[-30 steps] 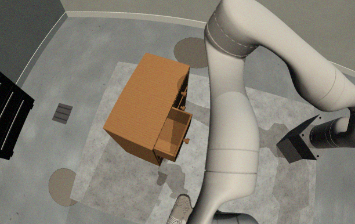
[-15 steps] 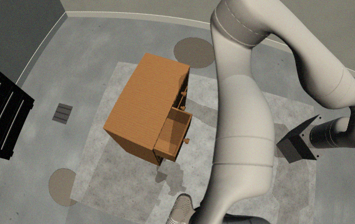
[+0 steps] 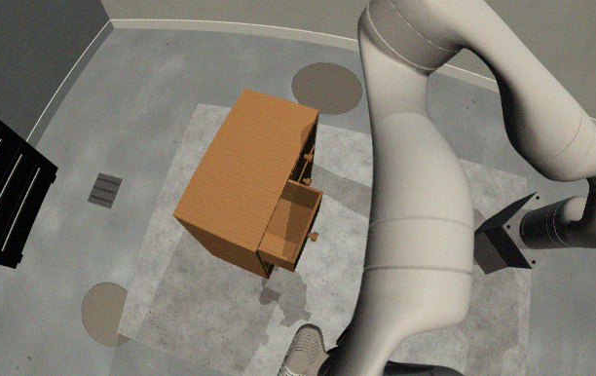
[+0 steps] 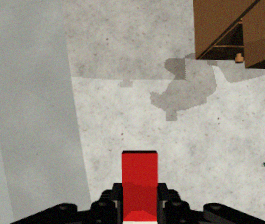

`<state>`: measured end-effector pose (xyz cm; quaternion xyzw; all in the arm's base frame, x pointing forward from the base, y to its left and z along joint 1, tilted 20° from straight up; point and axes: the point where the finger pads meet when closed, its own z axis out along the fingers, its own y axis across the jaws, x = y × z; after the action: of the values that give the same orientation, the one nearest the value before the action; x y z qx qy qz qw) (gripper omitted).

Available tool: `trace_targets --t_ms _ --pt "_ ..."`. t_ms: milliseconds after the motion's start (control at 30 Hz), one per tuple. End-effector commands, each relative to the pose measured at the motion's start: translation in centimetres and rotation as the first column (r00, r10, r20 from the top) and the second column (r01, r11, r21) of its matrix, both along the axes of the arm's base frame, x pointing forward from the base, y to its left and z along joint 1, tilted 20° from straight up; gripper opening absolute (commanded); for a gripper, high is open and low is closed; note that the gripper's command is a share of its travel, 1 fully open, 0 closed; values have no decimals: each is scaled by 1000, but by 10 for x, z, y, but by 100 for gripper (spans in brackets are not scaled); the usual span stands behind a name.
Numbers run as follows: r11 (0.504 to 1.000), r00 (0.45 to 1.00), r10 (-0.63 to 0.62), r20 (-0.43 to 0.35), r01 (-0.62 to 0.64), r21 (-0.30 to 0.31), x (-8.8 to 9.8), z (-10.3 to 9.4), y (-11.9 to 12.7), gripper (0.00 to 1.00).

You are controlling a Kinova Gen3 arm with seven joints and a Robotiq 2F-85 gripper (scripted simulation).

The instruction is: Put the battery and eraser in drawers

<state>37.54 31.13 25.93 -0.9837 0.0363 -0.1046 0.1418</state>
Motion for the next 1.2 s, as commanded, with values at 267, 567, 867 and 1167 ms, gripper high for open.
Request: trace_targets --t_ms 267,567,867,1167 --pt "1000 1000 -2 3 2 1 0 2 0 19" --pt "1000 1000 -4 9 4 0 0 2 0 19" --pt "1000 1000 -10 29 10 -1 0 2 0 19" --pt "1000 997 -24 78 24 -2 0 1 0 19"
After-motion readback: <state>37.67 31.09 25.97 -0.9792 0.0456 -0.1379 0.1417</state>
